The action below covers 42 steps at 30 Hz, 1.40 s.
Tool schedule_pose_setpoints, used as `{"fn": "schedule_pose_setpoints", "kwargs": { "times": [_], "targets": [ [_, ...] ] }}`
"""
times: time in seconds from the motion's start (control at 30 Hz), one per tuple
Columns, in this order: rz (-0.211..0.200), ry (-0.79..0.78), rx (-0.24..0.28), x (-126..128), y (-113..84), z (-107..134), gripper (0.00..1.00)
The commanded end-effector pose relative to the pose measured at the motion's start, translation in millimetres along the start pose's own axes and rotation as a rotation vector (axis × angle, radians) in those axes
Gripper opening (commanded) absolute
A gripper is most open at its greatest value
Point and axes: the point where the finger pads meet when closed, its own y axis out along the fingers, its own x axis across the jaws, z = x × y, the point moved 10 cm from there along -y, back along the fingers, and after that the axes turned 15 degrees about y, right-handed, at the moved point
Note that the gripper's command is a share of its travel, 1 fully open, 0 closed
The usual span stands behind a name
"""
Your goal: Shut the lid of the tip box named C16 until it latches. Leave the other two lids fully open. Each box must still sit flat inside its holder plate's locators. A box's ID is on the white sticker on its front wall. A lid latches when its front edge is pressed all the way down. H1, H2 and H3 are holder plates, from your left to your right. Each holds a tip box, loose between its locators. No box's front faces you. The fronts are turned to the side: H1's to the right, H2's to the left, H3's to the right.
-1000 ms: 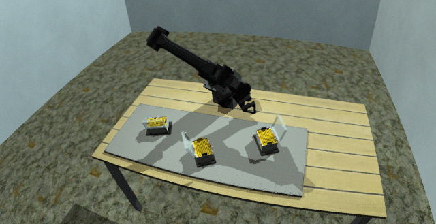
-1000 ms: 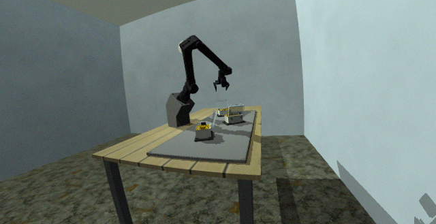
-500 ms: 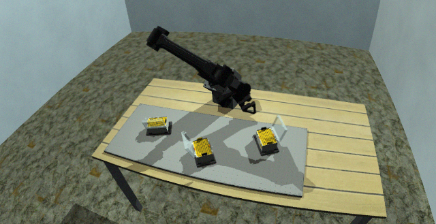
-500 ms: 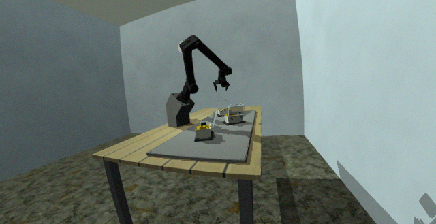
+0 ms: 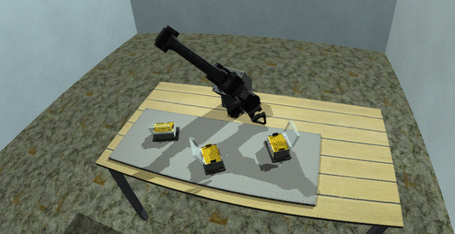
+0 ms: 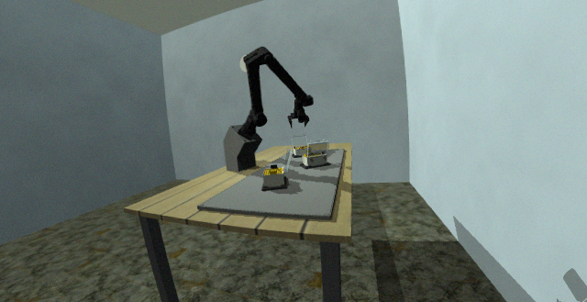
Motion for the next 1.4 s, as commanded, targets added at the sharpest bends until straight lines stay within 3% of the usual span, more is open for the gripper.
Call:
{"fn": "schedule_pose_setpoints", "kwargs": {
  "times": [0.0,0.97,1.13,1.3,1.33,1.37],
  "targets": [
    [0.007,-0.026,-0.01,1.2,22.3,-10.2,1.0],
    [0.01,-0.026,-0.011,15.3,130.0,-73.3,1.0],
    [-0.009,-0.025,-0.005,28.5,150.2,-82.6,1.0],
    [-0.008,-0.035,0.0,27.1,150.1,-79.0,1.0],
    [-0.036,-0.05,0.017,31.0,141.1,-70.9,1.0],
    [-0.036,-0.05,0.017,30.9,141.1,-70.9,1.0]
  ]
}}
